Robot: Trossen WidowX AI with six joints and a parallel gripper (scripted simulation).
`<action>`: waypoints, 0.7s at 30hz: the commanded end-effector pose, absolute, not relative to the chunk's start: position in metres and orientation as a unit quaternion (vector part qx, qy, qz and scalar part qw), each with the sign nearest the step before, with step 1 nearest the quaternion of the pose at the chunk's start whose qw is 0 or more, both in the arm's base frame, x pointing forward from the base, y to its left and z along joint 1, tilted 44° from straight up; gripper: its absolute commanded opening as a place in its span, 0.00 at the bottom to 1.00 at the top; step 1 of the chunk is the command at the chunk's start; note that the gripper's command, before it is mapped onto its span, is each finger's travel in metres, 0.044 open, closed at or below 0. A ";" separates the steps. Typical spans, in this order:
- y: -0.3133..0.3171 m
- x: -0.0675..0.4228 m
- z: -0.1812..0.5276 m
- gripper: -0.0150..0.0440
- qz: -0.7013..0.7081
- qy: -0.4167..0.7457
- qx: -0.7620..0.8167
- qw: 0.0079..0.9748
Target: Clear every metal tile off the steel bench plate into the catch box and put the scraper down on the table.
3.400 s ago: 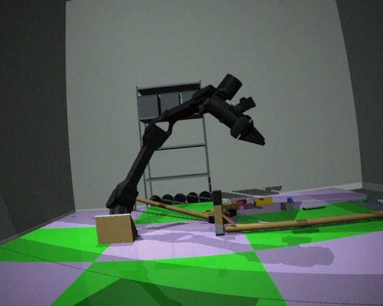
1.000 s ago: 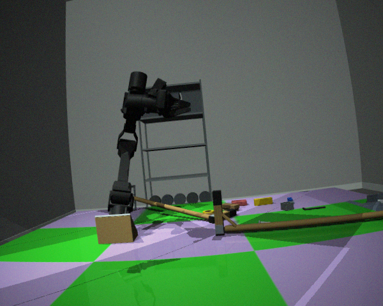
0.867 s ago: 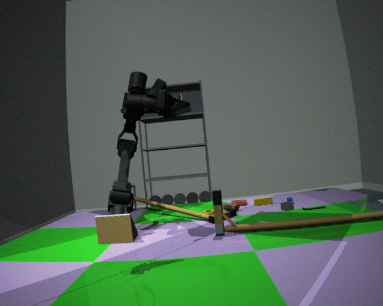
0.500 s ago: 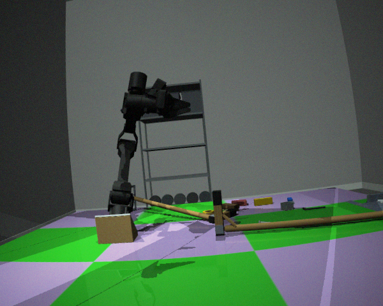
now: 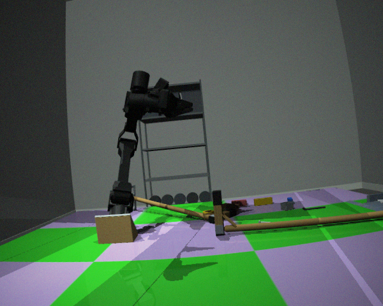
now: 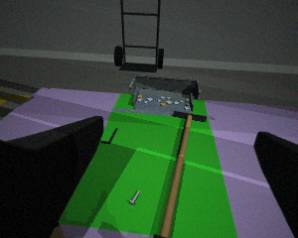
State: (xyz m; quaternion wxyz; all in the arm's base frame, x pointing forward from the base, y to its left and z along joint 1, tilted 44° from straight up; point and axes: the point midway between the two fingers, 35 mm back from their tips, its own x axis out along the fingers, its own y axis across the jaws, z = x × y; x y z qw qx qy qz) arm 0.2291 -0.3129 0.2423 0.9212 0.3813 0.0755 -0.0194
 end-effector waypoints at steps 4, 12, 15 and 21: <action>-0.321 0.253 0.230 1.00 -0.019 0.101 0.395 0.913; -0.326 0.281 0.214 1.00 -0.020 0.131 0.410 0.902; -0.327 0.287 0.212 1.00 -0.019 0.138 0.414 0.900; -0.330 0.307 0.203 1.00 -0.016 0.160 0.426 0.891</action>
